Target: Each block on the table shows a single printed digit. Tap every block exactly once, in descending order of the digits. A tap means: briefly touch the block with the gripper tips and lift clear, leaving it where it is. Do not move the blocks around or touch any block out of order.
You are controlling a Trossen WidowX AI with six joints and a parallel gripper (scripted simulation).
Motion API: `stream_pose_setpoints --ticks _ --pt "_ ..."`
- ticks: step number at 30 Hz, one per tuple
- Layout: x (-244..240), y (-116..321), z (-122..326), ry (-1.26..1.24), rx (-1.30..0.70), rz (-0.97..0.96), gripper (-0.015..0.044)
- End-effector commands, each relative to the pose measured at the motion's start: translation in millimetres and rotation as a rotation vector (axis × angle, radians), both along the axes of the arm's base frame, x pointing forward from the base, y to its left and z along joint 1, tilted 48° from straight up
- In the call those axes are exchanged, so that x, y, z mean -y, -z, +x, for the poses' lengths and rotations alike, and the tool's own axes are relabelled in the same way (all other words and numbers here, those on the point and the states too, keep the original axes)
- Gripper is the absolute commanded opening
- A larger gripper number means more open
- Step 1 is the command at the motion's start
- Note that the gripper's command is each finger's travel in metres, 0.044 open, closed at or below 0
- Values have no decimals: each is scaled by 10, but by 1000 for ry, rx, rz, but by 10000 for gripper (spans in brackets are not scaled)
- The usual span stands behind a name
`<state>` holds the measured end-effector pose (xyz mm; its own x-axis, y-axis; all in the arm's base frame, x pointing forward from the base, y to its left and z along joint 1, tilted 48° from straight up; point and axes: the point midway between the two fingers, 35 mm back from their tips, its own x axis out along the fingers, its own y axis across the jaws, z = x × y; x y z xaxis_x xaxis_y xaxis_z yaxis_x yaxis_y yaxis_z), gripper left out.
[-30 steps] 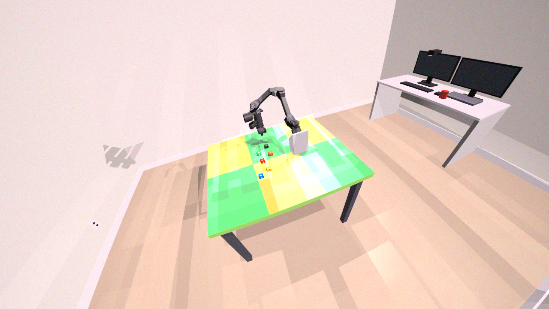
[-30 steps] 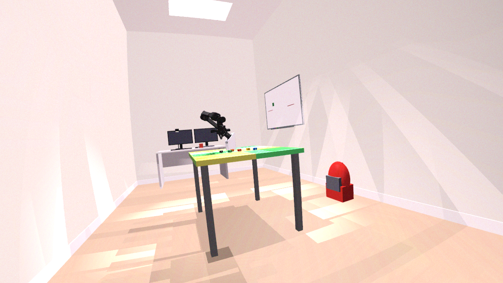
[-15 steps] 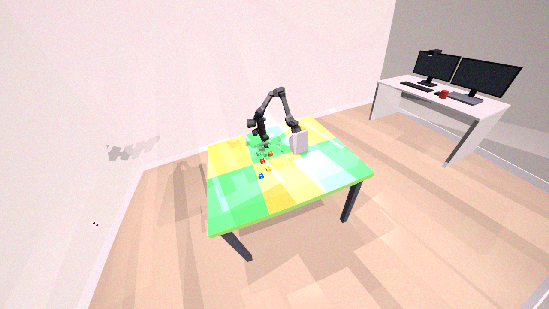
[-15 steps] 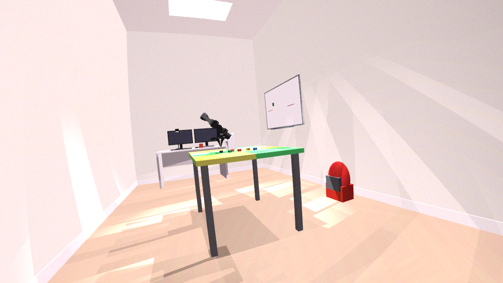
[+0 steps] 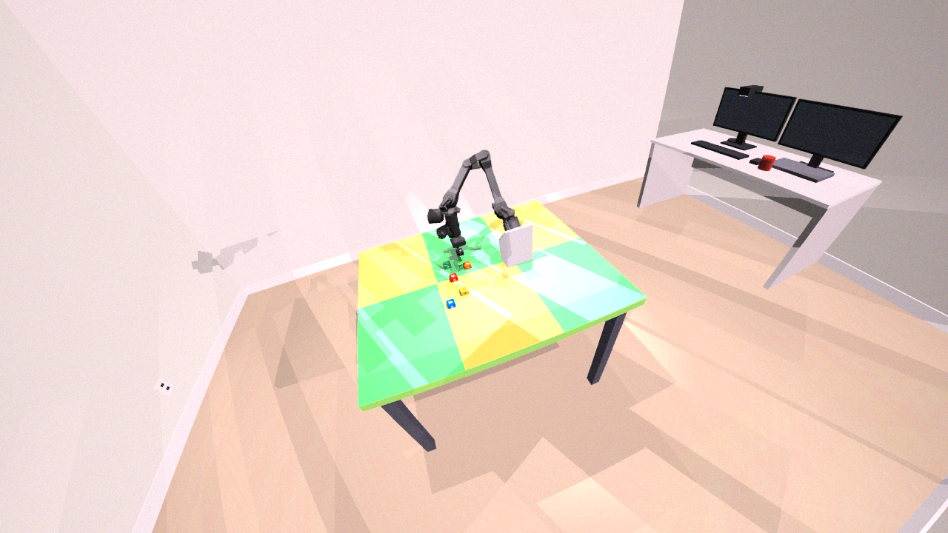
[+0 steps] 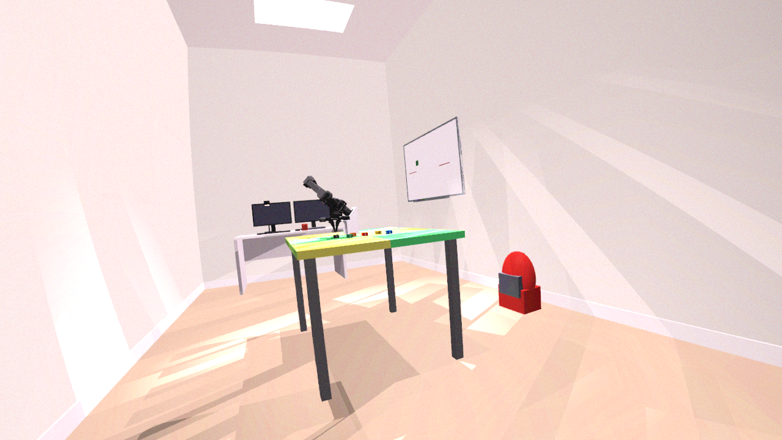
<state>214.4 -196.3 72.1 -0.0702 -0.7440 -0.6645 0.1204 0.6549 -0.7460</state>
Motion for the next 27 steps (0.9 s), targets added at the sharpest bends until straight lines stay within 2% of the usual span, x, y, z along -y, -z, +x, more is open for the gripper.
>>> stream_pose_setpoints --ticks 1,16,27 --pt "37 93 -33 -1 -17 10 20" --pt "125 169 -49 -2 -18 8 20" --pt "-243 -143 23 -2 -16 17 20"
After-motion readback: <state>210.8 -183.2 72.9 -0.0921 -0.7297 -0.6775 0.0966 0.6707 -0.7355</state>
